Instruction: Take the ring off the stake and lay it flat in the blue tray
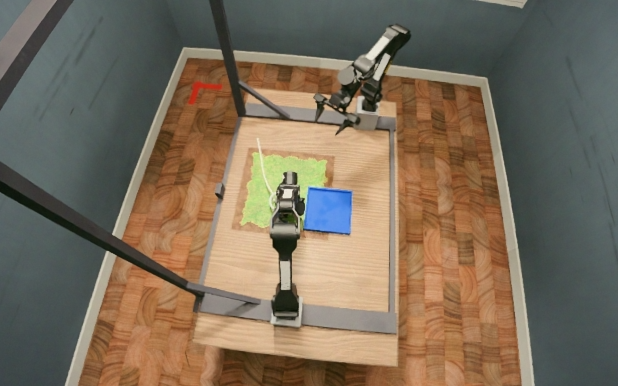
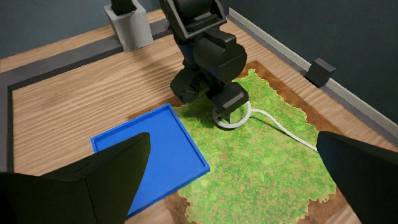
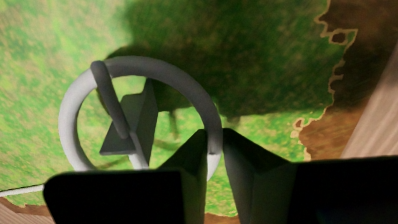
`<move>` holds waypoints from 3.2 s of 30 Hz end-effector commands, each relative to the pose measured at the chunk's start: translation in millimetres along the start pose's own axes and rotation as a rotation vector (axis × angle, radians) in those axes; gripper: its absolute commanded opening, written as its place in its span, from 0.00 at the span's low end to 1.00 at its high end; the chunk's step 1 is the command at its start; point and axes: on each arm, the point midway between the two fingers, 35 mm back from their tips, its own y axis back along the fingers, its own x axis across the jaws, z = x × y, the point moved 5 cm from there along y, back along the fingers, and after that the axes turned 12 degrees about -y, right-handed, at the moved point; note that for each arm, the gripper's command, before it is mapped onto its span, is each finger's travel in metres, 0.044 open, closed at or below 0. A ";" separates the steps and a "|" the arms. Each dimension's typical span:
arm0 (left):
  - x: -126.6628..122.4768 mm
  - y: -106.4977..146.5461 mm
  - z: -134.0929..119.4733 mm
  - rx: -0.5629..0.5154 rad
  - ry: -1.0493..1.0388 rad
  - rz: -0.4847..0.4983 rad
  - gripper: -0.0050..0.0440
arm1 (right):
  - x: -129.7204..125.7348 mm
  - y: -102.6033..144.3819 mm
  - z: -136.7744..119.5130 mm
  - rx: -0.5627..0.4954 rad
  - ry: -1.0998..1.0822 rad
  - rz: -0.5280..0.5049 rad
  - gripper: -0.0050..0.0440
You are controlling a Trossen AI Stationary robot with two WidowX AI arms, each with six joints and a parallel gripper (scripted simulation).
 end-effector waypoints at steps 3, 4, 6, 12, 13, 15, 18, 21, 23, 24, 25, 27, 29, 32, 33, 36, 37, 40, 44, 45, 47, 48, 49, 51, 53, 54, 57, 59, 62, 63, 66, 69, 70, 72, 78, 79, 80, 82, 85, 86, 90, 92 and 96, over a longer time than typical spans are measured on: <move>1.4 3.7 5.4 -0.021 0.000 0.004 1.00 | 8.6 19.2 -10.8 0.041 0.027 0.058 0.11; 1.4 3.7 5.4 -0.021 0.000 0.004 1.00 | 8.6 19.2 -10.8 0.041 0.026 0.058 0.11; 1.4 3.7 5.4 -0.021 0.000 0.004 1.00 | 8.6 19.2 -10.7 0.040 0.026 0.058 0.11; 1.4 3.7 5.4 -0.021 0.000 0.004 1.00 | 8.6 19.2 -10.6 0.039 0.026 0.059 0.11; 1.4 3.7 5.4 -0.021 0.000 0.004 1.00 | 8.6 19.2 -10.6 0.039 0.026 0.059 0.11; 1.4 3.7 5.4 -0.021 0.000 0.004 1.00 | 5.9 19.2 -9.6 0.044 0.020 0.052 0.11; 1.4 3.7 5.4 -0.021 0.000 0.004 1.00 | 5.7 21.5 -8.3 0.067 0.022 0.058 0.11; 1.4 3.7 5.4 -0.021 0.000 0.004 1.00 | 7.8 22.7 -9.6 0.069 0.023 0.064 0.11; 1.4 3.7 5.4 -0.021 0.000 0.004 1.00 | 7.8 22.8 -10.6 0.070 0.026 0.064 0.11; 1.4 3.7 5.4 -0.021 0.000 0.004 1.00 | 7.7 22.7 -10.8 0.070 0.026 0.064 0.11; 1.4 3.7 5.4 -0.021 0.000 0.004 1.00 | 7.8 22.7 -10.7 0.069 0.026 0.065 0.11; 1.4 3.7 5.4 -0.021 0.000 0.004 1.00 | 7.8 22.7 -10.7 0.069 0.026 0.065 0.11; 1.4 3.7 5.4 -0.021 0.000 0.004 1.00 | 7.8 22.7 -10.6 0.068 0.026 0.065 0.11; 1.4 3.7 5.4 -0.021 0.000 0.004 1.00 | 7.8 23.1 -7.7 0.067 0.024 0.062 0.11; 1.4 3.7 5.4 -0.021 0.000 0.004 1.00 | 7.5 23.4 -5.8 0.067 0.023 0.060 0.11; 1.4 3.7 5.4 -0.021 0.000 0.004 1.00 | 9.3 27.0 6.9 0.065 0.022 0.056 0.11; 1.4 3.7 5.4 -0.021 0.000 0.004 1.00 | 11.2 29.0 10.8 0.066 0.023 0.059 0.11; 1.4 3.7 5.4 -0.021 0.000 0.004 1.00 | 13.8 31.6 15.4 0.066 0.024 0.063 0.11; 1.4 3.7 5.4 -0.021 0.000 0.004 1.00 | 14.1 32.0 16.3 0.066 0.024 0.064 0.11; 1.4 3.7 5.4 -0.021 0.000 0.004 1.00 | 13.7 31.6 15.0 0.067 0.028 0.063 0.11; 1.4 3.7 5.4 -0.021 0.000 0.004 1.00 | 13.8 31.6 15.1 0.066 0.028 0.064 0.11; 1.4 3.7 5.4 -0.021 0.000 0.004 1.00 | 13.9 31.6 15.2 0.065 0.028 0.065 0.11; 1.4 3.7 5.4 -0.021 0.000 0.004 1.00 | 13.9 31.6 15.2 0.065 0.028 0.065 0.11; 1.4 3.7 5.4 -0.021 0.000 0.004 1.00 | 13.9 31.6 15.2 0.065 0.027 0.065 0.11; 1.4 3.7 5.4 -0.021 0.000 0.004 1.00 | 15.4 35.0 13.8 0.066 0.028 0.069 0.11; 1.4 3.7 5.4 -0.021 0.000 0.004 1.00 | 16.5 36.1 11.0 0.049 0.026 0.072 0.11; 1.4 3.7 5.4 -0.021 0.000 0.004 1.00 | 16.6 42.8 1.2 -0.039 0.023 0.068 0.11; 1.4 3.7 5.4 -0.021 0.000 0.004 1.00 | 16.5 46.7 -4.1 -0.085 0.022 0.066 0.11; 1.4 3.7 5.4 -0.021 0.000 0.004 1.00 | 16.5 49.4 -8.0 -0.119 0.021 0.064 0.11; 1.4 3.7 5.4 -0.021 0.000 0.004 1.00 | 15.4 46.0 -8.8 -0.151 0.018 0.049 0.11; 1.4 3.7 5.4 -0.021 0.000 0.004 1.00 | 15.3 50.7 -15.5 -0.208 0.018 0.047 0.11; 1.4 3.7 5.4 -0.021 0.000 0.004 1.00 | 14.4 48.9 -19.3 -0.269 0.014 0.030 0.11; 1.4 3.7 5.4 -0.021 0.000 0.004 1.00 | 14.4 49.9 -21.0 -0.283 0.014 0.029 0.11; 1.4 3.7 5.4 -0.021 0.000 0.004 1.00 | 15.3 58.1 -24.7 -0.283 0.017 0.043 0.11; 1.4 3.7 5.4 -0.021 0.000 0.004 1.00 | 15.9 58.5 -23.4 -0.283 0.013 0.044 0.11; 1.4 3.7 5.4 -0.021 0.000 0.004 1.00 | 15.8 58.5 -23.5 -0.282 0.015 0.043 0.11; 1.4 3.7 5.4 -0.021 0.000 0.004 1.00 | 15.8 58.5 -23.6 -0.281 0.016 0.042 0.11; 1.4 3.7 5.4 -0.021 0.000 0.004 1.00 | 15.8 58.5 -23.7 -0.281 0.016 0.043 0.11; 1.4 3.7 5.4 -0.021 0.000 0.004 1.00 | 15.9 58.5 -23.7 -0.280 0.016 0.043 0.11; 1.4 3.7 5.4 -0.021 0.000 0.004 1.00 | 15.9 58.5 -23.7 -0.280 0.016 0.043 0.11; 1.4 3.7 5.4 -0.021 0.000 0.004 1.00 | 15.8 59.0 -23.8 -0.281 0.016 0.042 0.11; 1.2 2.8 8.9 -0.011 0.020 0.017 1.00 | 15.8 62.5 -24.9 -0.280 0.016 0.045 0.11; 0.5 1.7 8.8 0.017 0.054 0.042 1.00 | 16.3 69.8 -27.5 -0.274 0.018 0.057 0.11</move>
